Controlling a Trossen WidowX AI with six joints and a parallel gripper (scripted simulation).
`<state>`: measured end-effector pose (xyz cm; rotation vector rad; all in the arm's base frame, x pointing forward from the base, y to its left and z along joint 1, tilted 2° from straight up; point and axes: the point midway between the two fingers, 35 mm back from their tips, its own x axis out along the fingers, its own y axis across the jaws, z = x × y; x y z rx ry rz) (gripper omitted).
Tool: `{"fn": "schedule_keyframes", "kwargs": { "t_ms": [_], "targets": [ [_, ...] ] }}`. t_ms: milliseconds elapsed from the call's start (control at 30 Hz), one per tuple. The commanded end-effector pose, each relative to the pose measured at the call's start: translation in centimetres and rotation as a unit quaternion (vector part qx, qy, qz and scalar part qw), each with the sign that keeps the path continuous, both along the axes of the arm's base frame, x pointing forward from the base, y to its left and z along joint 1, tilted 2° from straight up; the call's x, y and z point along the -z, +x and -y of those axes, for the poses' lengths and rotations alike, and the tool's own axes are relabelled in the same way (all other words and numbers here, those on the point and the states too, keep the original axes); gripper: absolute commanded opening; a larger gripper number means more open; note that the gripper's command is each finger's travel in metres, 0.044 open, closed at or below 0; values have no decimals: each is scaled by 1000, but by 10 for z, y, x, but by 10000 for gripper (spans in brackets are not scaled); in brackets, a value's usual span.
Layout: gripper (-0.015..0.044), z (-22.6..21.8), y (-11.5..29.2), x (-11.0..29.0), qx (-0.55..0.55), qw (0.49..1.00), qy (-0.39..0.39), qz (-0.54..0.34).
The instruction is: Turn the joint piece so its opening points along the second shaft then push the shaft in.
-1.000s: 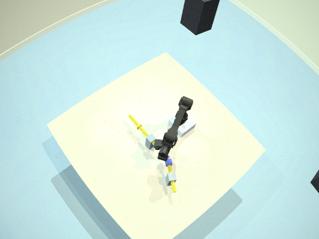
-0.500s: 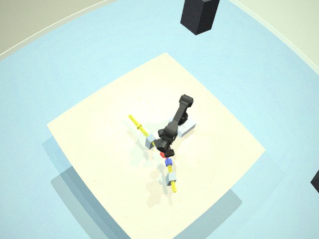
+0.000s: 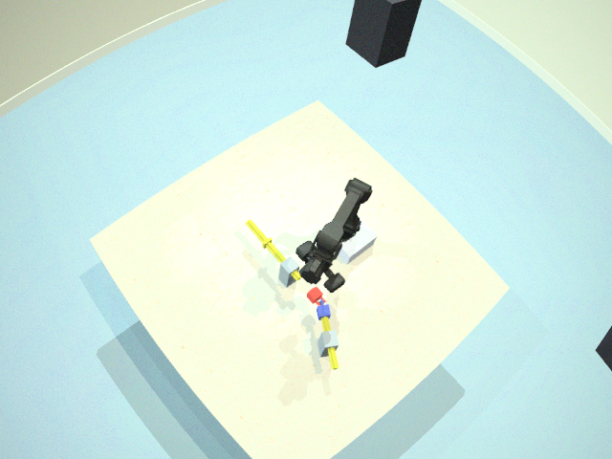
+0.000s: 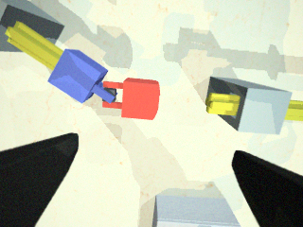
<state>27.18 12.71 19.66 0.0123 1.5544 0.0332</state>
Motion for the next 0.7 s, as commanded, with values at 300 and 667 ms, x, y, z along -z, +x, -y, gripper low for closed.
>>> {"fn": "schedule_keyframes", "kwargs": {
  "t_ms": [300,667],
  "targets": [
    [440,9,2,6,67,997,22,-16],
    [440,29,6,23,241,966,71,-60]
  ]
}}
